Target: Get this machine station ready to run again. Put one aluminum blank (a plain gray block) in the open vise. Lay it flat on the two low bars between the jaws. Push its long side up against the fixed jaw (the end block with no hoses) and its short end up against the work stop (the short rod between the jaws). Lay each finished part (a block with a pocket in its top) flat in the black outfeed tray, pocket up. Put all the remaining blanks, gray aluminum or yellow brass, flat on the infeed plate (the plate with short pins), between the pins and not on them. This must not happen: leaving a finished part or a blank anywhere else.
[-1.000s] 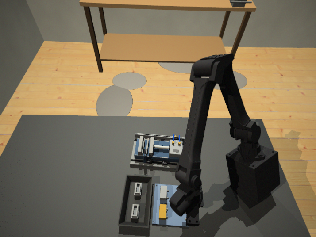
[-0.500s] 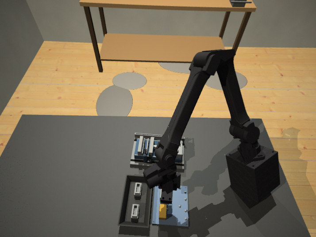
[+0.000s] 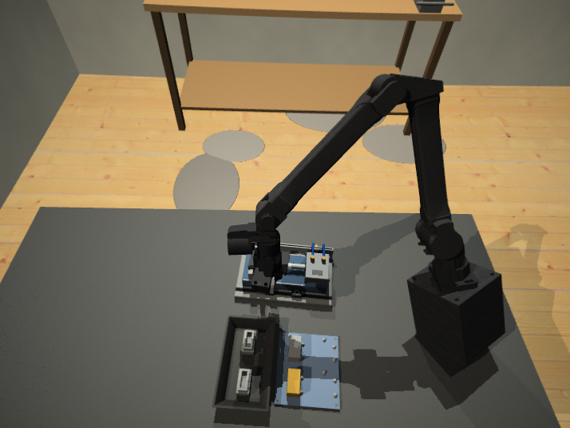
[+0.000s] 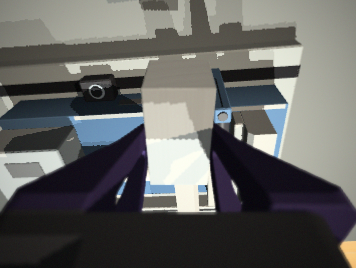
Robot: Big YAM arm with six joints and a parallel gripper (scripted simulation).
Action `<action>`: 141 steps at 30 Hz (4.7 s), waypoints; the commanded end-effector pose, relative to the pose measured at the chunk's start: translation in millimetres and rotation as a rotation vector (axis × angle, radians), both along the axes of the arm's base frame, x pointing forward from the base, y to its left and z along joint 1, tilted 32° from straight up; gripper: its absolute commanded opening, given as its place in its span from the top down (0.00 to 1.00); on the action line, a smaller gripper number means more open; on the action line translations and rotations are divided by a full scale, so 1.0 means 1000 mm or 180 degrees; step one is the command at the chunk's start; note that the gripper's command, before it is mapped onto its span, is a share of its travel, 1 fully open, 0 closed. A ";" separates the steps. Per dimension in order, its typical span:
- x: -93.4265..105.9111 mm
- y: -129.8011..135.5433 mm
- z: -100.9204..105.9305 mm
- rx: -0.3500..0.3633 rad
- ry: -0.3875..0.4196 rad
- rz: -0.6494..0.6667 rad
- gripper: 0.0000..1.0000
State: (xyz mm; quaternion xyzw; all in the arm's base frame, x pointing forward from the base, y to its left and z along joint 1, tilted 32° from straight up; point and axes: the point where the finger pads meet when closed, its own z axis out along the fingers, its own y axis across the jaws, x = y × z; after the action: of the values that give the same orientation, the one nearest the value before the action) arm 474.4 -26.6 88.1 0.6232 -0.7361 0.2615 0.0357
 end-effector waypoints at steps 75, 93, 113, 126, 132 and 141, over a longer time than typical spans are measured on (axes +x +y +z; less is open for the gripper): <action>0.028 -0.067 0.075 -0.0131 -0.0013 0.0256 1.00; 0.029 -0.068 0.076 -0.0132 -0.0006 0.0240 1.00; 0.029 -0.068 0.076 -0.0133 -0.0004 0.0241 1.00; 0.029 -0.069 0.075 -0.0133 -0.0004 0.0239 1.00; 0.029 -0.070 0.075 -0.0132 -0.0011 0.0233 1.00; 0.033 -0.077 0.073 -0.0132 -0.0061 0.0191 1.00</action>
State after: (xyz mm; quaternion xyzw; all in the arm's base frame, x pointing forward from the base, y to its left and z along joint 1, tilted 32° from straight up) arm 483.1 -101.7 145.4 0.6523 -0.7078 0.2662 0.0514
